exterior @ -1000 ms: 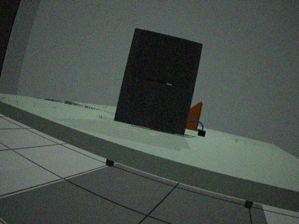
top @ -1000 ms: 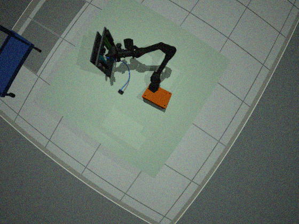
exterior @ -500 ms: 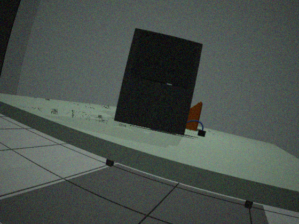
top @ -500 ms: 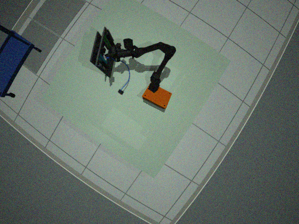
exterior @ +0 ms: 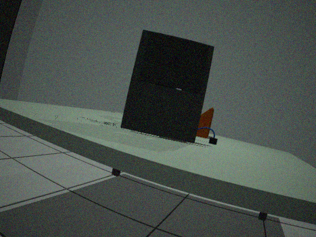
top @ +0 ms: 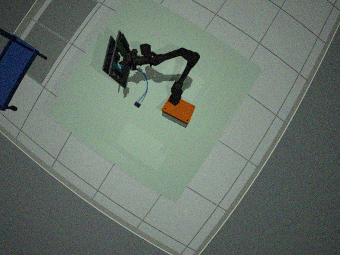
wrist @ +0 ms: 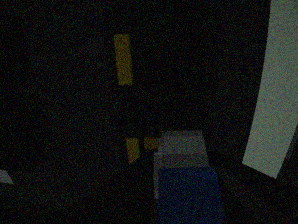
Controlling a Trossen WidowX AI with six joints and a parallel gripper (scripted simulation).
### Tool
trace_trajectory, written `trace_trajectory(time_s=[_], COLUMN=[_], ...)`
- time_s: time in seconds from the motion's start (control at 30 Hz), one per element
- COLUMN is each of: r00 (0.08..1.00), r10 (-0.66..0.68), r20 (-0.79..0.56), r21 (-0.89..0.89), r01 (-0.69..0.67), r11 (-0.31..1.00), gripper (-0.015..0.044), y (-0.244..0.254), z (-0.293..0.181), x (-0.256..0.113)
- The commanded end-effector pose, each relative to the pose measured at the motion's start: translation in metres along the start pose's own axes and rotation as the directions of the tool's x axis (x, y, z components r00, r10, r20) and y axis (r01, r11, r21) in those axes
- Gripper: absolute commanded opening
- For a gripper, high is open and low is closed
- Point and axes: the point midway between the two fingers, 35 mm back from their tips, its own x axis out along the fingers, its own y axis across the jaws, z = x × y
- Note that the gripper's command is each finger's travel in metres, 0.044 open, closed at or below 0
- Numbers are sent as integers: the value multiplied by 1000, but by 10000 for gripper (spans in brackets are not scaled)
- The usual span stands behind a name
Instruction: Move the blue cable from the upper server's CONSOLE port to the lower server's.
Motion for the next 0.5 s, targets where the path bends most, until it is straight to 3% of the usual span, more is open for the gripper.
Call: trace_trajectory(time_s=[0.0, 0.1, 0.47], r00=[1000, 1000, 1000], r10=[3, 3, 0], r20=[2, 2, 0], r21=[3, 3, 0], r01=[-3, -3, 0], r11=[1000, 1000, 1000], gripper=[0, 0, 289], y=[1, 1, 0], z=[1, 1, 0], x=[2, 2, 0])
